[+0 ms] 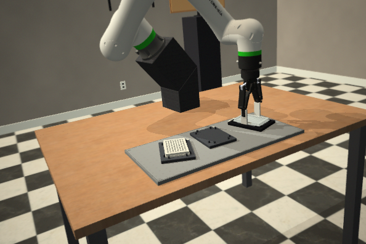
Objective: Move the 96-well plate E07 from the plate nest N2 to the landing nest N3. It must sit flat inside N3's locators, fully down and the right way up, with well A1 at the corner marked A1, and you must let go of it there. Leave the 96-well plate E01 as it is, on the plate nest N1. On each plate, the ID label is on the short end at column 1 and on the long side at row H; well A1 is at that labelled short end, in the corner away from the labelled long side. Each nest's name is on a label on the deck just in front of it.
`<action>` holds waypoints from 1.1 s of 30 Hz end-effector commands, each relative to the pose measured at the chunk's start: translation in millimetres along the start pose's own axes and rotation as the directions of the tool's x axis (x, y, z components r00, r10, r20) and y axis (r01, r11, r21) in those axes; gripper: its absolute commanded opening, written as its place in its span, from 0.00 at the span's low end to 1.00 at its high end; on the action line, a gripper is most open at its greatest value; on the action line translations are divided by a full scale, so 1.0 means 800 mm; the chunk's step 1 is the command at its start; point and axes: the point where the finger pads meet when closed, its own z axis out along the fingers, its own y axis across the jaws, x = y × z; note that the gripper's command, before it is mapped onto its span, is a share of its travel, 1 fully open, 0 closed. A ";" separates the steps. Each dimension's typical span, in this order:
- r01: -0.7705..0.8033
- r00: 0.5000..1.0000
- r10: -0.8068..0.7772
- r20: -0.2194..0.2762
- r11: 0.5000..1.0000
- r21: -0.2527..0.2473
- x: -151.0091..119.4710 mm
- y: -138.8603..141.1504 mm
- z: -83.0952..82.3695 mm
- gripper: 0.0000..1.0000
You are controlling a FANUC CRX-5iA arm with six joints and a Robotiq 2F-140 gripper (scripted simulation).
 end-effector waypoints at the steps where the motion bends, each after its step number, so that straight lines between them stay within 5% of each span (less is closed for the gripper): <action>1: 0.000 1.000 0.000 0.000 1.000 0.000 0.000 0.000 0.000 0.66; 28: 0.000 1.000 0.000 0.000 1.000 0.000 0.000 0.000 0.000 0.66; 29: 0.000 1.000 0.000 0.000 1.000 0.000 0.000 0.000 0.000 0.00; 33: 0.000 1.000 0.000 0.000 1.000 0.000 0.000 0.000 0.000 0.00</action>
